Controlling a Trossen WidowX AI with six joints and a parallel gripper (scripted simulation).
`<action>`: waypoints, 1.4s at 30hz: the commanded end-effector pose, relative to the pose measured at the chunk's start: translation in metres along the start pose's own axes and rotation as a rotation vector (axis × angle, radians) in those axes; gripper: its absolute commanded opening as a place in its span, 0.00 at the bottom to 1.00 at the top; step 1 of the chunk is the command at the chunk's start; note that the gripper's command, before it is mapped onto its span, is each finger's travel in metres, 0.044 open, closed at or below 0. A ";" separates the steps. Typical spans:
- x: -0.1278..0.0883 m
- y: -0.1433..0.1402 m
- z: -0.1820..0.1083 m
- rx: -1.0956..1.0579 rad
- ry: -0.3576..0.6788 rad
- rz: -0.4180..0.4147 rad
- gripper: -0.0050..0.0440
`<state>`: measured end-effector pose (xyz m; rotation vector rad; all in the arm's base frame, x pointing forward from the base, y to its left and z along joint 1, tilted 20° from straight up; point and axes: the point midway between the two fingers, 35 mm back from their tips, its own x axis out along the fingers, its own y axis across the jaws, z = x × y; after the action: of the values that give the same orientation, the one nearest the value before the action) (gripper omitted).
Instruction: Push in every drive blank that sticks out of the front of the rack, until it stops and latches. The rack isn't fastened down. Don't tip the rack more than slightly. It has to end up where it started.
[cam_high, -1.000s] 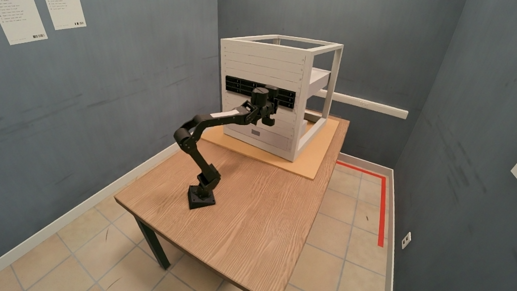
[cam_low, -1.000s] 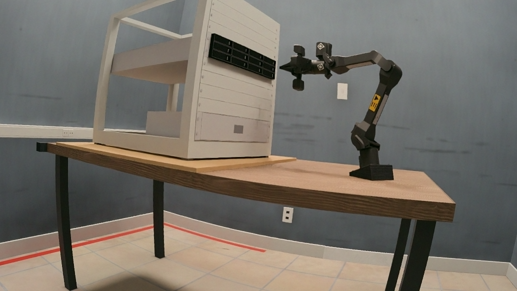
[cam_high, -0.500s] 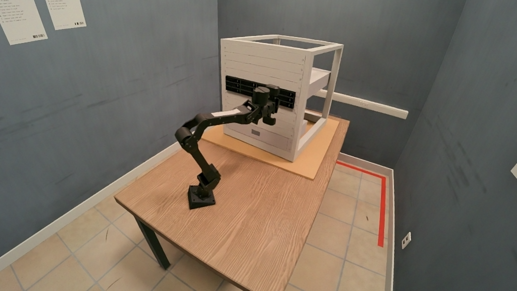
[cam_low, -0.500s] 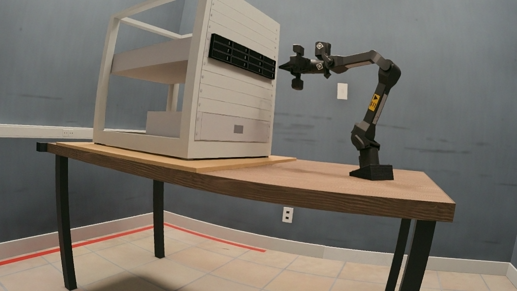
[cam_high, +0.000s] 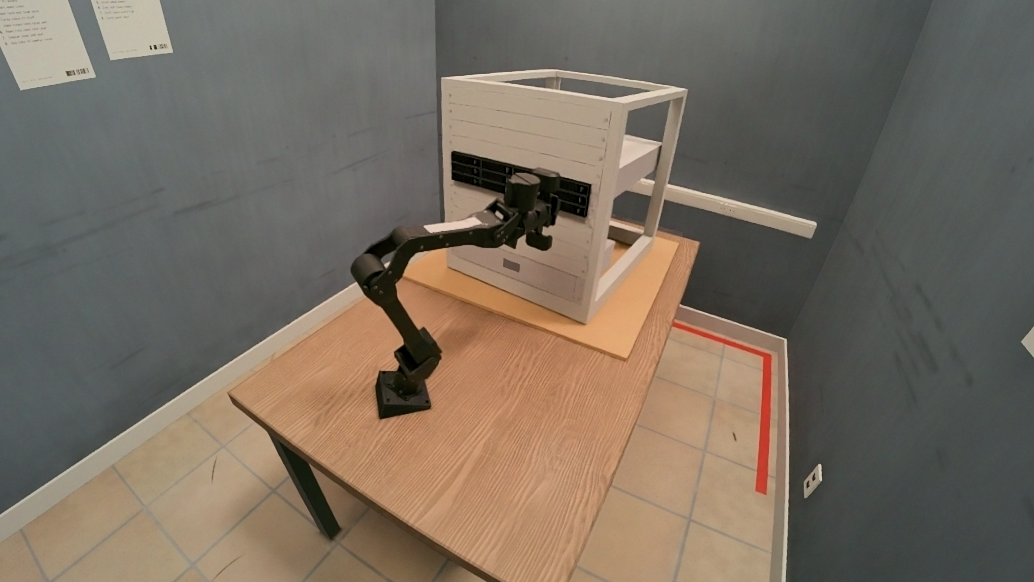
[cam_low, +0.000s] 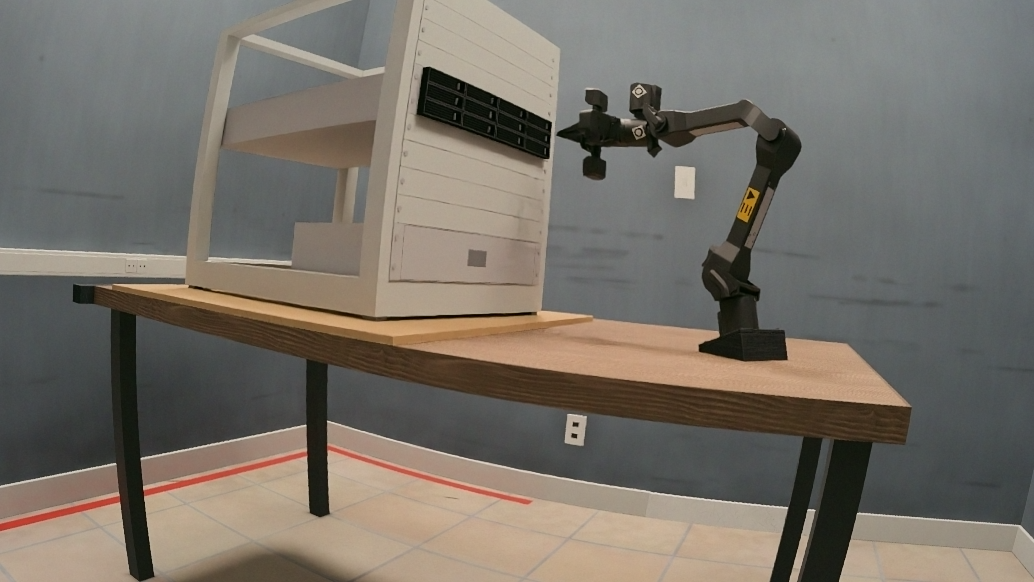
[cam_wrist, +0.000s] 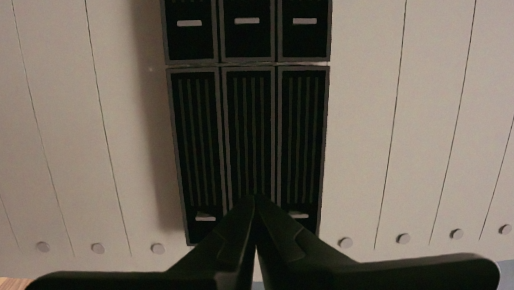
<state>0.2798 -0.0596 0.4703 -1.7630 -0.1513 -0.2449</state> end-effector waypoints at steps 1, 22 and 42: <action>0.000 -0.011 -0.001 -0.010 0.005 -0.023 0.00; 0.009 -0.011 -0.001 -0.010 0.005 -0.023 0.00; 0.019 -0.012 -0.001 -0.010 0.005 -0.023 0.00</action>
<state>0.2984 -0.0606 0.4740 -1.7625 -0.1477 -0.2402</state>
